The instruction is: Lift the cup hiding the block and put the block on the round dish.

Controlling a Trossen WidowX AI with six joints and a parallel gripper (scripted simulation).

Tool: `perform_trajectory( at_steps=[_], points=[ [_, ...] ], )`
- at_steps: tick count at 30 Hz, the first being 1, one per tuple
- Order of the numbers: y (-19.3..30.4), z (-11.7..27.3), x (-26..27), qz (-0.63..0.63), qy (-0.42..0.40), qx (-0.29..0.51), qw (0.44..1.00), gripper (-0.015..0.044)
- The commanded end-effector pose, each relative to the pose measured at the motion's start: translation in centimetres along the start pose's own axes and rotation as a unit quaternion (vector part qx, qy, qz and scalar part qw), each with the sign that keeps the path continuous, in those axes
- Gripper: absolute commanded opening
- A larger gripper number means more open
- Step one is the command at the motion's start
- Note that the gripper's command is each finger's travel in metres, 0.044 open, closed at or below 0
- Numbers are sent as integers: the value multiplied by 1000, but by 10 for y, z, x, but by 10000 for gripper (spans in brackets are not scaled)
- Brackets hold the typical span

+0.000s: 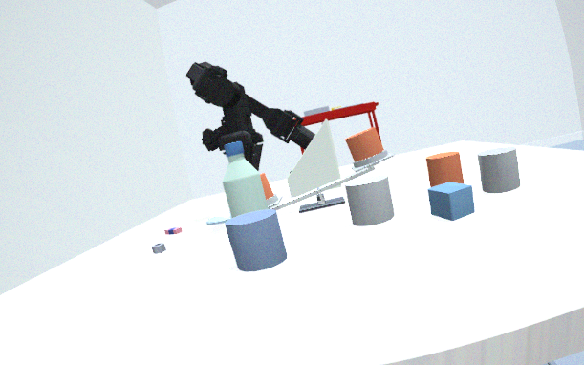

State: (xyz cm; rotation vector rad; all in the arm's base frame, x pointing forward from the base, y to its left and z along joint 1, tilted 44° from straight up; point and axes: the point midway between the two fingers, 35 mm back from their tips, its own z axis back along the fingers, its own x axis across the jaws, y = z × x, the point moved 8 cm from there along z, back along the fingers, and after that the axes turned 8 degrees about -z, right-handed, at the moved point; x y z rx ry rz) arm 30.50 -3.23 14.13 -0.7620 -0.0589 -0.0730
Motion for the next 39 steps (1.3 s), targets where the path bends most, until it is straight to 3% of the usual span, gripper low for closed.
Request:
perform_trajectory(
  at_steps=[1, 27, 30, 39],
  points=[
    [0, -7, 0, 3, 1, 1, 1000, 440],
    [-1, -46, -2, 3, 1, -1, 1000, 440],
    [-1, -46, -2, 3, 1, -1, 1000, 361],
    [-1, -46, -2, 3, 1, -1, 1000, 301]
  ],
)
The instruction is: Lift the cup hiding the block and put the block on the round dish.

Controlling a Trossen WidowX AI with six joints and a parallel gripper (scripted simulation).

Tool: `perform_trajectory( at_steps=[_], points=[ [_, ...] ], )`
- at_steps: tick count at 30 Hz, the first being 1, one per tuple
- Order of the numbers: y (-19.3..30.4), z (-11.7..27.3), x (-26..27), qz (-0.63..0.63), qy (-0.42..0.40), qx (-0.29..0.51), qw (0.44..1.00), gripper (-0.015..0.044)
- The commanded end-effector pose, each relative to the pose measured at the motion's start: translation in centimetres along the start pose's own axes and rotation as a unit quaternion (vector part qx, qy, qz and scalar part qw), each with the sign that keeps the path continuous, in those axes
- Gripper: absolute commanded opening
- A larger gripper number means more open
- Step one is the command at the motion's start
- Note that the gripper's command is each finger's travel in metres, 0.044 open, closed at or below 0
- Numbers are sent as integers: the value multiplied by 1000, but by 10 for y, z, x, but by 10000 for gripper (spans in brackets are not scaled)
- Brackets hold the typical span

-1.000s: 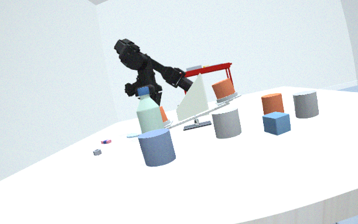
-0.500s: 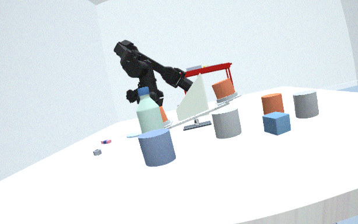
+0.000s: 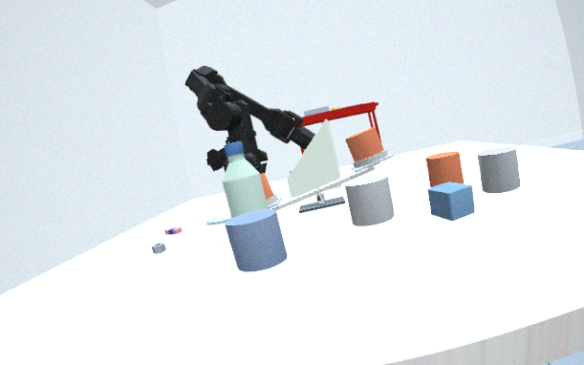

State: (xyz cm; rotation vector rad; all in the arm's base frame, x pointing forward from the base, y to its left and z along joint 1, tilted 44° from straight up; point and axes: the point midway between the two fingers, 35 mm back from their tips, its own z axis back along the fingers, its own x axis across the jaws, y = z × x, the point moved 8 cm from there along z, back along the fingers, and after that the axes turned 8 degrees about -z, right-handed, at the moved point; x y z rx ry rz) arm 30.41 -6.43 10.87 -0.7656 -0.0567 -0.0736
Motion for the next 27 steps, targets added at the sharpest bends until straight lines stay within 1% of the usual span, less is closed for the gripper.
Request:
perform_trajectory(
  at_steps=[1, 11, 12, 27],
  points=[
    [0, 0, 0, 3, 0, 0, 1000, 275],
    [1, 8, 2, 3, 0, 2, 1000, 12],
    [1, 10, 2, 3, 0, 2, 1000, 0],
    [2, 28, 5, 3, 0, 5, 1000, 0]
  ],
)
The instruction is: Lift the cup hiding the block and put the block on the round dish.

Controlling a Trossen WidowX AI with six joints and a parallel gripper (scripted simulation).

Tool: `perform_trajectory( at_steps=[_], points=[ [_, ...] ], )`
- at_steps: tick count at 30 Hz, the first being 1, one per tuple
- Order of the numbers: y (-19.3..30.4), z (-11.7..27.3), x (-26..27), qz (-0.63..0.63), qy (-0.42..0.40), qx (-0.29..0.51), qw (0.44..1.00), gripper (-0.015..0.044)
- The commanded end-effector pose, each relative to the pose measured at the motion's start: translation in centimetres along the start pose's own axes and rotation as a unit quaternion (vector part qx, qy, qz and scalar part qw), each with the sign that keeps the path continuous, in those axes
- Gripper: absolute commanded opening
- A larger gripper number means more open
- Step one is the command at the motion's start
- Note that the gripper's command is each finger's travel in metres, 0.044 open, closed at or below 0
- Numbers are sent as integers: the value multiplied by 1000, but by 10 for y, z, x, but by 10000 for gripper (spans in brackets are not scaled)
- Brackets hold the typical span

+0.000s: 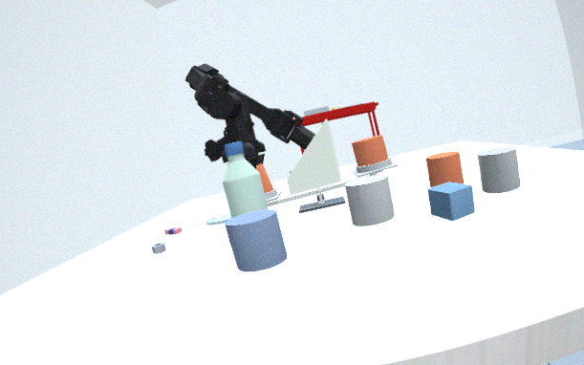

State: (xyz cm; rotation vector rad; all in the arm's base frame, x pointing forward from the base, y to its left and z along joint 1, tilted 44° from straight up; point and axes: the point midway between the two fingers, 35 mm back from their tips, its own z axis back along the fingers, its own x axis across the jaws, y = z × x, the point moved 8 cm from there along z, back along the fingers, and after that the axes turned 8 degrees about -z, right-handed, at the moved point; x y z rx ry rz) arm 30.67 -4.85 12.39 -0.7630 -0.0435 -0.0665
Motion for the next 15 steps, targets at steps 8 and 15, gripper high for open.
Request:
perform_trajectory(
  at_steps=[8, 15],
  points=[
    [2, 16, 3, -3, -5, 5, 1000, 0],
    [2, 25, 4, -3, -5, 5, 1000, 0]
  ],
)
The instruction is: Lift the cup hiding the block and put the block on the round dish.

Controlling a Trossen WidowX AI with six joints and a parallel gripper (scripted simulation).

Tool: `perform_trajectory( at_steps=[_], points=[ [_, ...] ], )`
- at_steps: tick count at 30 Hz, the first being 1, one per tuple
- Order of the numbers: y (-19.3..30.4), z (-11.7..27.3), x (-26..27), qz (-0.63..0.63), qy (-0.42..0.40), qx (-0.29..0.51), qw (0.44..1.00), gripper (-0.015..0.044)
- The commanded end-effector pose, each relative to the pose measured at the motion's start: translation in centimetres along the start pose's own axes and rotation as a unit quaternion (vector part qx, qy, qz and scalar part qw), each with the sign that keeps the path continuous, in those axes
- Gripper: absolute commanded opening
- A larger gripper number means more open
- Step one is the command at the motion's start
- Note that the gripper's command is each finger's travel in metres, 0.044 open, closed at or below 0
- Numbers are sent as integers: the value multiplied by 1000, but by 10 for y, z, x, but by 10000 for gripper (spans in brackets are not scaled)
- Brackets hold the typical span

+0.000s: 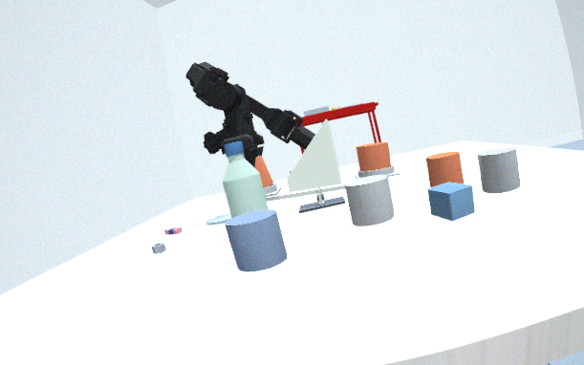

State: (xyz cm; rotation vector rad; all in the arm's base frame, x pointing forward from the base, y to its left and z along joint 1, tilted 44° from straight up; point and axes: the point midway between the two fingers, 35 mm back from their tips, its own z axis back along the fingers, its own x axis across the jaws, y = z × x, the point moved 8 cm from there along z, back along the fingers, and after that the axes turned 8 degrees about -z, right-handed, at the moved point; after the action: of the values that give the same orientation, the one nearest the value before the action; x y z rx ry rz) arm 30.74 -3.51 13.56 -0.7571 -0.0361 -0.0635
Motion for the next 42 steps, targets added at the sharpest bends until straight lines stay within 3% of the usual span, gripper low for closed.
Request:
perform_trajectory(
  at_steps=[1, 42],
  points=[
    [0, 8, 3, -5, -7, 3, 1000, 0],
    [0, 60, 1, -5, -7, 3, 1000, 0]
  ],
)
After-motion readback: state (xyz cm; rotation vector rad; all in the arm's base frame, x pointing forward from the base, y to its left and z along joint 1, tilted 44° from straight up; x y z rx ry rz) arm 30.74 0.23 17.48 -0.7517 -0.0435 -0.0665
